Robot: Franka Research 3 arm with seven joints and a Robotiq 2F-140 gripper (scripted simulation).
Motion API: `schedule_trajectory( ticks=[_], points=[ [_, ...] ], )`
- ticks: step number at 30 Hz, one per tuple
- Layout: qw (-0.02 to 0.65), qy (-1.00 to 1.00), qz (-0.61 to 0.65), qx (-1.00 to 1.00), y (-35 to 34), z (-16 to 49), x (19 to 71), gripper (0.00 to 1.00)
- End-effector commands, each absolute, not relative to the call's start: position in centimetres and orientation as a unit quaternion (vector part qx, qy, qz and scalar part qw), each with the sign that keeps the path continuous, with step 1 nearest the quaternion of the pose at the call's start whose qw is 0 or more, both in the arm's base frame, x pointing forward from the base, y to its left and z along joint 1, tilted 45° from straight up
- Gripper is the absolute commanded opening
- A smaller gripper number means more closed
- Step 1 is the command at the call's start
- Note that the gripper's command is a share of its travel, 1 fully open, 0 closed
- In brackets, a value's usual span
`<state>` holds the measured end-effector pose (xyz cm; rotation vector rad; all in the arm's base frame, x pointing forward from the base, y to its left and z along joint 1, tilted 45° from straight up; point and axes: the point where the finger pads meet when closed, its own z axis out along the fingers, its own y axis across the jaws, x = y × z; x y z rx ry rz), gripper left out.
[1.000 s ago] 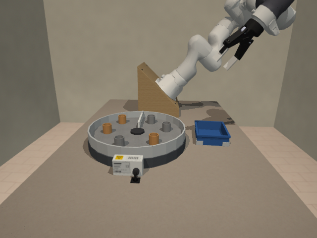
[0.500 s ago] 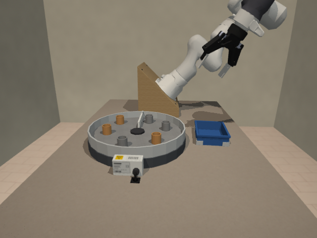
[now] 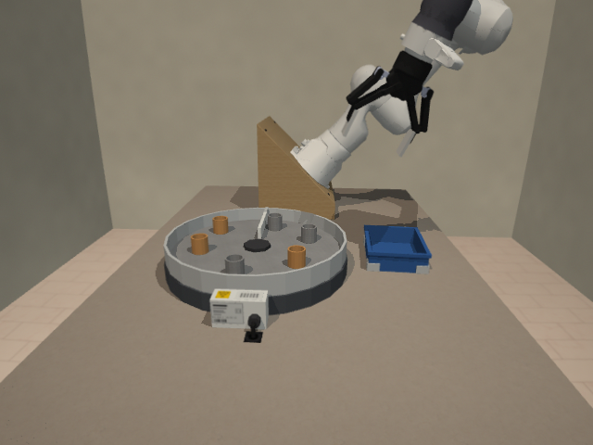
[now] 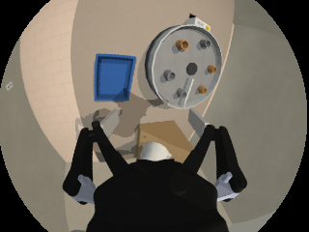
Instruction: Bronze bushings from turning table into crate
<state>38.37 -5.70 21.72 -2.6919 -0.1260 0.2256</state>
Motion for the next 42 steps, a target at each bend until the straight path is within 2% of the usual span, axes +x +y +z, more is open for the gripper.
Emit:
schedule_trajectory(
  ticks=[1,42],
  points=[
    [0.225,0.037,0.094,-0.969,-6.1,20.5,38.6,1.0],
    [0.296,0.488,0.199,-0.796,-12.2,7.6,35.5,1.0]
  ],
)
